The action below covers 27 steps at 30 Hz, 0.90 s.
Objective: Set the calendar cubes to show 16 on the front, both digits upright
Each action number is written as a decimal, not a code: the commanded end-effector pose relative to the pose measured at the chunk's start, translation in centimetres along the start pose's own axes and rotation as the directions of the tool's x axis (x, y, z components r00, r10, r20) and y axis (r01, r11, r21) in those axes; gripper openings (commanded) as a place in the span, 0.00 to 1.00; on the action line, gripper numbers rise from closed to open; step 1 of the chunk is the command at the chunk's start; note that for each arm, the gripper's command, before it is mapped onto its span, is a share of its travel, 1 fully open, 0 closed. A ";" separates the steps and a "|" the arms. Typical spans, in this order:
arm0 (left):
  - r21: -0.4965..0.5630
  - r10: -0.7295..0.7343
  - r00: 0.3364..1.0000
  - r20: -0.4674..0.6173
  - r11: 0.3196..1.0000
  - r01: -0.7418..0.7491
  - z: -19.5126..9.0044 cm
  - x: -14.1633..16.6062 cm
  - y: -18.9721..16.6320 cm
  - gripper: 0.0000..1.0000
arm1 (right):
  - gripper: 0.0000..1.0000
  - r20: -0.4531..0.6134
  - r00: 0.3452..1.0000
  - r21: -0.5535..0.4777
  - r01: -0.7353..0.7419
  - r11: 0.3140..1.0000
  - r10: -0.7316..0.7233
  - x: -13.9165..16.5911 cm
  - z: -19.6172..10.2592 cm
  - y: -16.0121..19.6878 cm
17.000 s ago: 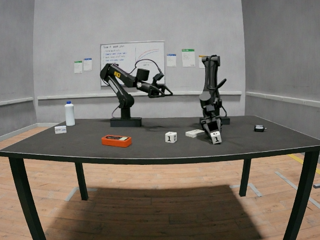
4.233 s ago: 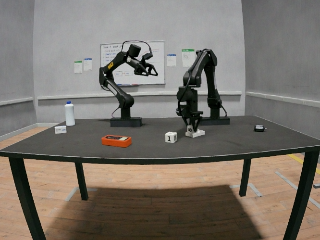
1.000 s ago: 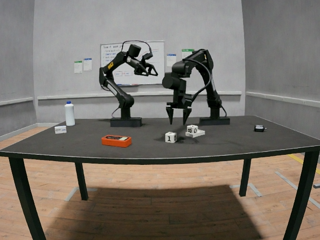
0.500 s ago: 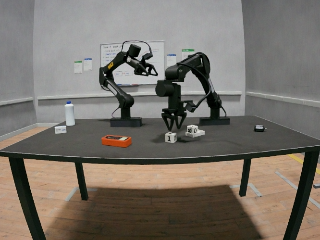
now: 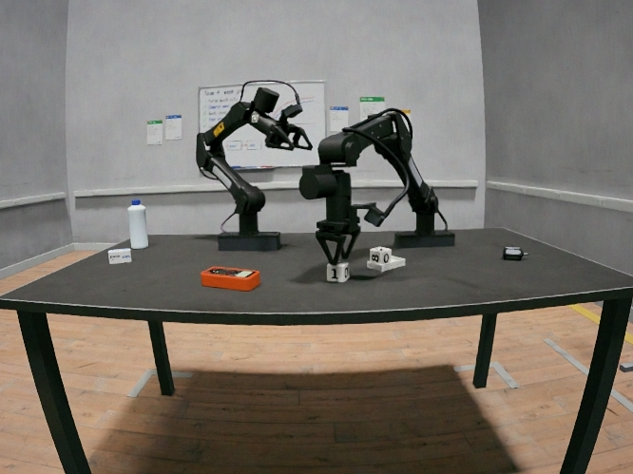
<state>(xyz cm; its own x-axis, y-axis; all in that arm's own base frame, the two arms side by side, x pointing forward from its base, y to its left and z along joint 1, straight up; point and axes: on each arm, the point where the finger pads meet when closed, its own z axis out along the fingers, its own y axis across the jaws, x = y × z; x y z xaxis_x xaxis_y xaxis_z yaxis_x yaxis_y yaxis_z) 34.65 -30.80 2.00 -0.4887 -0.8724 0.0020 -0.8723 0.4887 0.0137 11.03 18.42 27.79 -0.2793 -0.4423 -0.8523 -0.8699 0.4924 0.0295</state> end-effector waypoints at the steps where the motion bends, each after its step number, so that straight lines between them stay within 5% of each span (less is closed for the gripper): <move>1: 0.043 -0.008 1.000 -0.005 0.999 0.008 -2.2 0.5 -0.8 0.64 | 1.00 0.023 1.000 0.005 0.004 1.000 -0.004 -0.9 -0.5 -0.1; 27: 0.030 -0.012 1.000 -0.002 0.999 0.012 1.3 0.6 -0.8 0.64 | 1.00 0.023 1.000 0.005 0.004 1.000 -0.004 -0.9 -0.5 -0.1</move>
<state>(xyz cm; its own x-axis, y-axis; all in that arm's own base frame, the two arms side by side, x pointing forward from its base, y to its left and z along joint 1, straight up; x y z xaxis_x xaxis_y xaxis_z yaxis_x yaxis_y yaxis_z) 35.19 -31.29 0.76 -0.4740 -0.8805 0.0059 -0.8805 0.4740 -0.0039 11.03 18.42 27.79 -0.2793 -0.4423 -0.8523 -0.8699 0.4924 0.0295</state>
